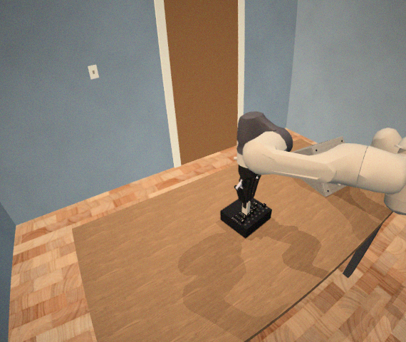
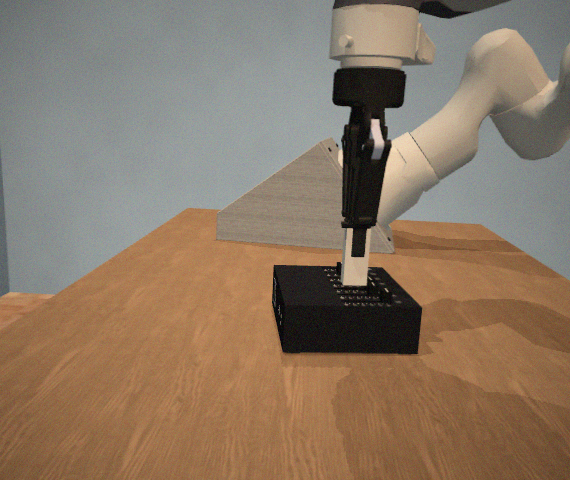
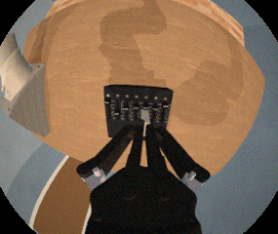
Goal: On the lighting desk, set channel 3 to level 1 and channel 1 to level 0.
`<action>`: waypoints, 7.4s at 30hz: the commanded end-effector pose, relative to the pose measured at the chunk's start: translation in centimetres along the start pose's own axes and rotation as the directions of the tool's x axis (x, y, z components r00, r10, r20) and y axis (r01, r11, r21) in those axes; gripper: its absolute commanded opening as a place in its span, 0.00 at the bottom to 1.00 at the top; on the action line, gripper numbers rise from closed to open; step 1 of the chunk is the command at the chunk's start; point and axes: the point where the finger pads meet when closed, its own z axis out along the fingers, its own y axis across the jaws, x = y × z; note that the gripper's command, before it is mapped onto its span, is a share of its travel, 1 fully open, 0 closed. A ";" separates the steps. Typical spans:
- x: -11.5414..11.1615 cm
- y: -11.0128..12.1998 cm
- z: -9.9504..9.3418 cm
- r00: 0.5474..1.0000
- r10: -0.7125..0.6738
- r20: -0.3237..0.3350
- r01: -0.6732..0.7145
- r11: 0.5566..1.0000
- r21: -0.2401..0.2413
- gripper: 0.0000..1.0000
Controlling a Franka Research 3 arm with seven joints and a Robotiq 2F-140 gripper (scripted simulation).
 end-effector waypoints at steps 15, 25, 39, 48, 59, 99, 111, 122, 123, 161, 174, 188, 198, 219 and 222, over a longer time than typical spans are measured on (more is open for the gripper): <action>0.1 0.0 -0.1 1.000 0.004 0.001 -0.004 1.000 0.001 0.00; 0.1 0.0 -0.1 1.000 0.004 0.001 -0.004 1.000 0.001 0.00; 0.4 0.0 -0.1 1.000 0.004 0.001 -0.004 1.000 0.001 0.00; 0.4 0.0 -0.1 1.000 0.004 0.001 -0.004 1.000 0.001 0.00; 0.4 0.0 -0.1 1.000 0.004 0.001 -0.004 1.000 0.001 0.00; -0.2 0.0 -3.9 1.000 0.004 0.001 -0.004 1.000 0.001 0.00; -0.2 0.0 -4.1 1.000 0.004 0.001 -0.004 1.000 0.001 0.00; -0.2 0.0 -4.5 1.000 0.004 0.001 -0.004 1.000 0.001 1.00; -0.2 0.0 -4.8 1.000 0.004 0.001 -0.004 1.000 0.001 1.00; -0.2 0.0 -10.6 1.000 0.004 0.001 -0.004 1.000 0.001 1.00; -0.2 0.0 -10.6 1.000 0.004 0.001 -0.004 1.000 0.001 1.00; -0.2 0.0 -10.6 1.000 0.004 0.001 -0.004 1.000 0.001 1.00; -0.2 0.0 -10.6 1.000 0.004 0.001 -0.004 1.000 0.001 1.00; -0.2 0.0 -10.6 1.000 0.004 0.001 -0.004 1.000 0.001 1.00; -0.2 0.0 -10.6 1.000 0.004 0.001 -0.004 1.000 0.001 1.00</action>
